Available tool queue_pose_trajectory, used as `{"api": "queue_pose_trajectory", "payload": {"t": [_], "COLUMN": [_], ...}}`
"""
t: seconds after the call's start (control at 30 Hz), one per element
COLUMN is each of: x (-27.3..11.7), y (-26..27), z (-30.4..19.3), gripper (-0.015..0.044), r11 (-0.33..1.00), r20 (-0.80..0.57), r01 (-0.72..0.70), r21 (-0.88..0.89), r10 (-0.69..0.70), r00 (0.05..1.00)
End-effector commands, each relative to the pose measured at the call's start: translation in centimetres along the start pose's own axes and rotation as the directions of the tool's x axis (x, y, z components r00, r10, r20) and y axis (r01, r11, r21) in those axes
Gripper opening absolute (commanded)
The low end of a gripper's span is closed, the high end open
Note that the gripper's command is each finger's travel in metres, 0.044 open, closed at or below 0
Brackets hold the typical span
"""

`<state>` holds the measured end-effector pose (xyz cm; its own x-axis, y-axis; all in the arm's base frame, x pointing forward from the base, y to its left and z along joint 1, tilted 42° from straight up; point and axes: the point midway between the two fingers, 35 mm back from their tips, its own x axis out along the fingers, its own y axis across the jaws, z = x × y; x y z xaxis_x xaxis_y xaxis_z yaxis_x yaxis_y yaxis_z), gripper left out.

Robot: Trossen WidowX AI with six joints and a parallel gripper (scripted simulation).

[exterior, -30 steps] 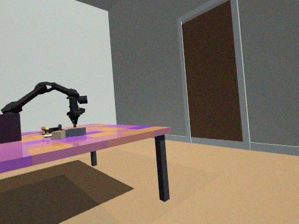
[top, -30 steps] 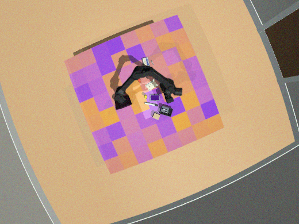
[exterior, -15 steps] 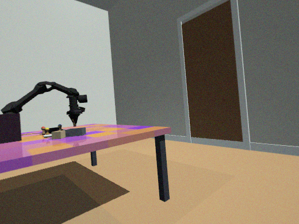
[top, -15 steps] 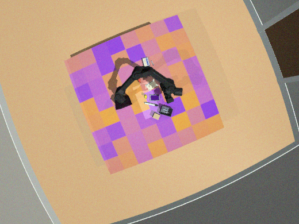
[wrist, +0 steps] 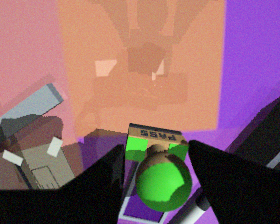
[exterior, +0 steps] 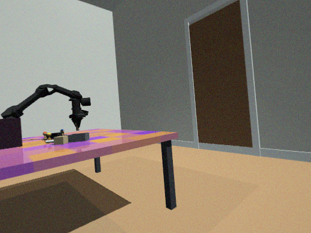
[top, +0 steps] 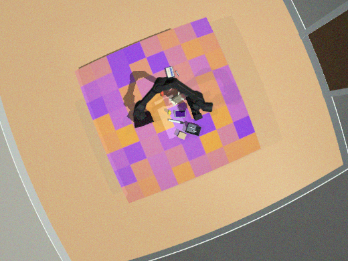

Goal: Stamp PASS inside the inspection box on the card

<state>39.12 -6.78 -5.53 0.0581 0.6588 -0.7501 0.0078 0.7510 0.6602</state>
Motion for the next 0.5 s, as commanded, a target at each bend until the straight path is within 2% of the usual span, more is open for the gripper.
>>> {"api": "queue_pose_trajectory", "payload": {"t": [0.0,0.47], "x": [-0.38,-1.07], "y": [-0.02,0.0], "z": [0.14,0.08], "gripper": [0.0,0.0], "r11": [1.0,1.0], "r20": [0.002,0.002], "r01": [0.005,0.005], "r21": [-0.007,-0.007], "r10": [-0.005,-0.005], "r00": [1.0,1.0]}}
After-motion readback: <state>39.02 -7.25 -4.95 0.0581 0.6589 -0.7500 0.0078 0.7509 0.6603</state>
